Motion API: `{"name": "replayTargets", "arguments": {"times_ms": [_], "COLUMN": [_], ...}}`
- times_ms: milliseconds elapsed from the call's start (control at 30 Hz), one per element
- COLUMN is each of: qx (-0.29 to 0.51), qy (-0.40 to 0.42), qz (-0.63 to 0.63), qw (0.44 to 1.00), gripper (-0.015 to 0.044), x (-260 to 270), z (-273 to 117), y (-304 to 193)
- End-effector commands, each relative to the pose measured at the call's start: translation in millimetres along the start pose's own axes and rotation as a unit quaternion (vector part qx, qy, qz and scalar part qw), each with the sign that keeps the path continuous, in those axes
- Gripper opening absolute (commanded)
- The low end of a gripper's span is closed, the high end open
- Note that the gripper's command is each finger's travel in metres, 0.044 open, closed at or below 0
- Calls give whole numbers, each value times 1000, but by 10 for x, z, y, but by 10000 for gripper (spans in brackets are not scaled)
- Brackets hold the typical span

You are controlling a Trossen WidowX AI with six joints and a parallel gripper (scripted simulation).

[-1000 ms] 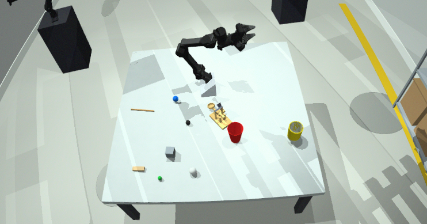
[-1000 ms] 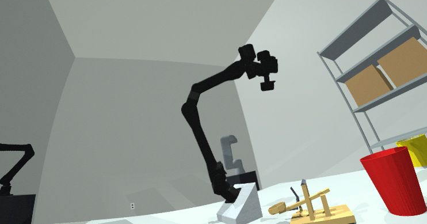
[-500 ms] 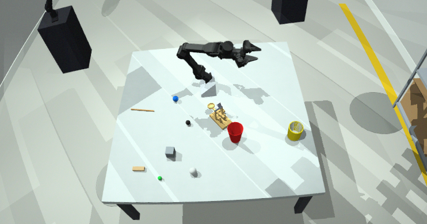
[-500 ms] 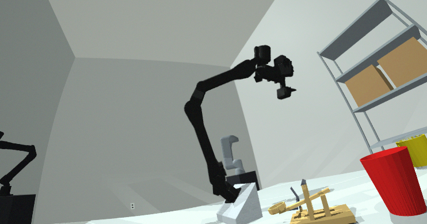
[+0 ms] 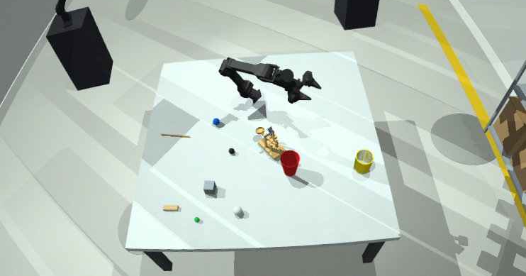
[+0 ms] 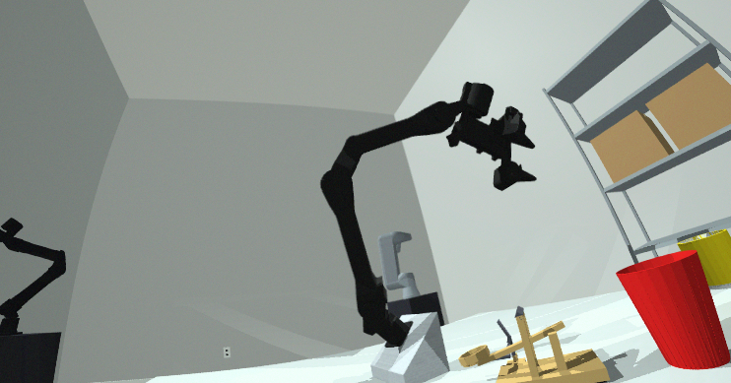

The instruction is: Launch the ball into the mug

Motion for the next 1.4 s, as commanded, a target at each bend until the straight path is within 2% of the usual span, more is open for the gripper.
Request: {"name": "replayTargets", "arguments": {"times_ms": [0, 333, 633, 1000, 1367], "qx": [-26, -65, -68, -33, 35], "qy": [-47, -168, -282, -407, -510], "qz": [-27, -101, -173, -258, -334], "qw": [998, 978, 941, 876, 792], "gripper": [440, 440, 440, 440, 440], "x": [-158, -544, -900, -1316, -1680], "z": [76, 161, 176, 107, 13], "y": [159, 509, 783, 1051, 1251]}}
Point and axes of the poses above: the point midway between the two fingers, 35 mm back from their tips, its own z axis out along the fingers, its own x axis across the jaws, y = z × x, the point moved 8 cm from there along -z, back along the fingers, and after that the axes turned 14 degrees about z, right-handed, at the moved point
